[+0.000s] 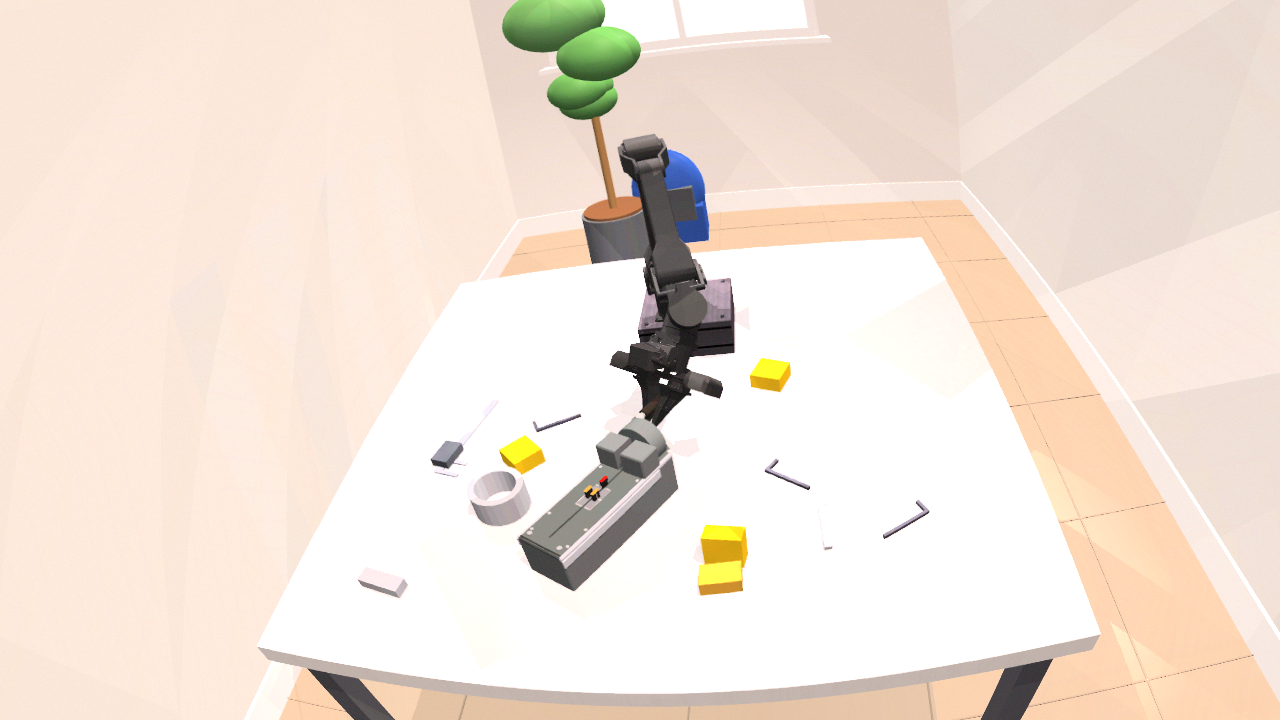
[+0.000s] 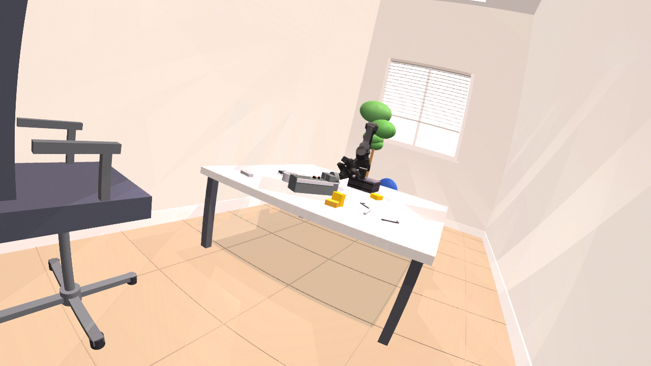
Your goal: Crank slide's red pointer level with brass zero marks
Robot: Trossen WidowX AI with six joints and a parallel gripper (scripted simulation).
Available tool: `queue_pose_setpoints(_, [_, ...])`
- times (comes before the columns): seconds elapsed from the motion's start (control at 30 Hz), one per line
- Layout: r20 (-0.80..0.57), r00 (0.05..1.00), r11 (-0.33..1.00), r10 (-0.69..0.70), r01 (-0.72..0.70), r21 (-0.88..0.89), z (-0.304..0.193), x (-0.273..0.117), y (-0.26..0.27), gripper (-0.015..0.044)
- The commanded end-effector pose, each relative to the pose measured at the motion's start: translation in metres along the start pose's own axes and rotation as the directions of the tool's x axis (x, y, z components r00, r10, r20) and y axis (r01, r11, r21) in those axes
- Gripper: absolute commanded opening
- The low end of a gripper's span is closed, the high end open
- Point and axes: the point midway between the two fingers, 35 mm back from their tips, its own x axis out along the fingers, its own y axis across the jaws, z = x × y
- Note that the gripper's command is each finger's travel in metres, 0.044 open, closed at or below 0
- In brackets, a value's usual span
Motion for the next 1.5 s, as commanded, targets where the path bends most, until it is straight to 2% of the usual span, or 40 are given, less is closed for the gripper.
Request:
queue_pose_setpoints(0.0, [0.016,1.0,1.0,0.015,-0.015,0.001,0.0043,-0.0051,0.0068,0.0])
queue_pose_setpoints(1.47, [0.016,1.0,1.0,0.015,-0.015,0.002,0.0056,-0.0068,0.012,0.0])
